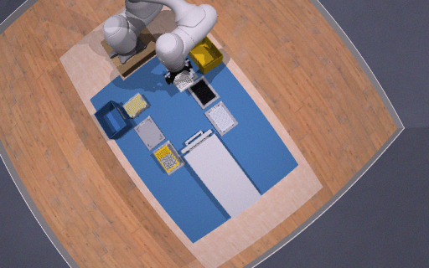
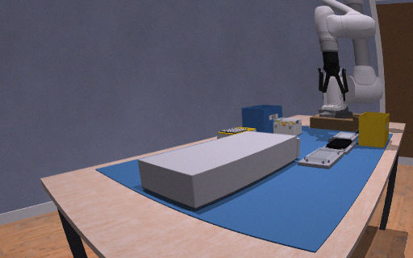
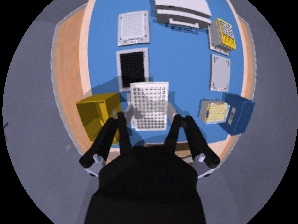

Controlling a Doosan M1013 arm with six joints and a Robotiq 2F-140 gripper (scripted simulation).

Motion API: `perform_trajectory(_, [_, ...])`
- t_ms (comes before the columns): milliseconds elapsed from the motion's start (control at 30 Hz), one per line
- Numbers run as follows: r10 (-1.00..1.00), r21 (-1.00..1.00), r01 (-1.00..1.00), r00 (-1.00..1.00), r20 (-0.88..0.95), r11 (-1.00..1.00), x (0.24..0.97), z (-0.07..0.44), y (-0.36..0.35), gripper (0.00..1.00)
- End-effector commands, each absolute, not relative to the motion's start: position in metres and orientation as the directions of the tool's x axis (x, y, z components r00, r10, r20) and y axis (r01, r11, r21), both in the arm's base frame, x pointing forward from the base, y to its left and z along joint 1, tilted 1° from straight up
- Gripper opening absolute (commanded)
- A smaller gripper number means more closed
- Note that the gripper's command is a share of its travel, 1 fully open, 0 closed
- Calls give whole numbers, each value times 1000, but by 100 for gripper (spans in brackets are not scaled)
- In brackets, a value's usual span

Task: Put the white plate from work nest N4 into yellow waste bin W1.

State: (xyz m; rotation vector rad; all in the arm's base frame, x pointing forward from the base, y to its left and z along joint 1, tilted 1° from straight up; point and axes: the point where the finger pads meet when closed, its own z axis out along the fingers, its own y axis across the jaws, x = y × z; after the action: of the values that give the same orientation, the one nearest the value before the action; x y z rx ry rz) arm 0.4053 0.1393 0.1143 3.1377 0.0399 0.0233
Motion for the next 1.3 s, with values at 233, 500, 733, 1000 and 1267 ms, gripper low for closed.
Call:
perform_trajectory(233, [26, 4, 25, 1000, 15, -1000, 396, 114, 164, 10])
perform_trajectory(500, [26, 4, 25, 1000, 15, -1000, 391, 114, 179, 10])
perform_trajectory(733, [26, 4, 25, 1000, 15, -1000, 385, 114, 196, 10])
perform_trajectory(1000, [26, 4, 25, 1000, 15, -1000, 377, 114, 216, 10])
perform_trajectory(1267, [26, 4, 25, 1000, 15, -1000, 372, 113, 231, 10])
